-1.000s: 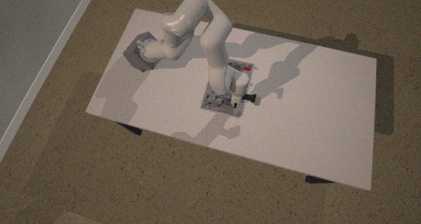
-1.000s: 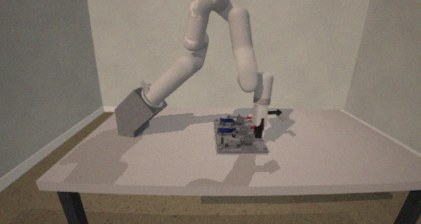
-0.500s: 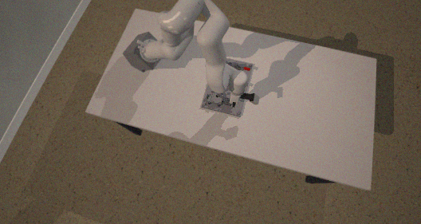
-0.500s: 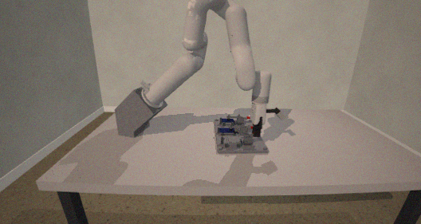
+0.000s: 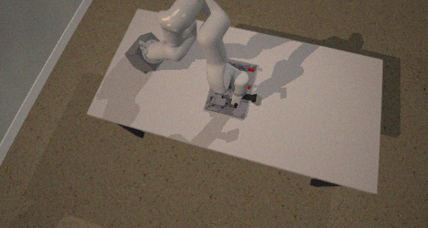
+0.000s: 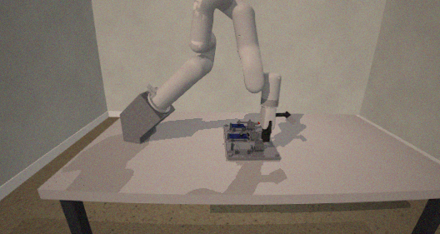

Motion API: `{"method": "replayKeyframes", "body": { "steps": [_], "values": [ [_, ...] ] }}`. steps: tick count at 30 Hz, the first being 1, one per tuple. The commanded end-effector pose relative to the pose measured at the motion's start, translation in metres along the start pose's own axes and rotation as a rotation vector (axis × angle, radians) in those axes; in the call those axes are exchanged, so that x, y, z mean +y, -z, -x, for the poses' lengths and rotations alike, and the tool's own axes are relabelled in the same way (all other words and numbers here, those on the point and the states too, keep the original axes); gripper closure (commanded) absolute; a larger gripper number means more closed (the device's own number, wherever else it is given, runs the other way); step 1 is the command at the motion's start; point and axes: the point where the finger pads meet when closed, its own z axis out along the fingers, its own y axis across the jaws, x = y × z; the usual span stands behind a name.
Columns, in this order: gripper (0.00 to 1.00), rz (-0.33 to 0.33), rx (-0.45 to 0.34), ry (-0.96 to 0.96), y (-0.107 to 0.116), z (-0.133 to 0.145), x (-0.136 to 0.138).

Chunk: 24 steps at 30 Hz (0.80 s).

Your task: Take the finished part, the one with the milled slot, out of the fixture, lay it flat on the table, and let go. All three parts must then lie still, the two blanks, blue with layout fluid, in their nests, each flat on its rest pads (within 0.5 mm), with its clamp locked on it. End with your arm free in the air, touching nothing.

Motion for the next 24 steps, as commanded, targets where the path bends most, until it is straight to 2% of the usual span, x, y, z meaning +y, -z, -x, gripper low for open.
{"method": "replayKeyframes", "body": {
  "steps": [1, 24],
  "values": [
    [1.0, 0.0, 0.0, 0.0, 0.001, 0.004, 0.0],
    [1.0, 0.0, 0.0, 0.0, 0.002, 0.015, 0.0]
  ]
}}
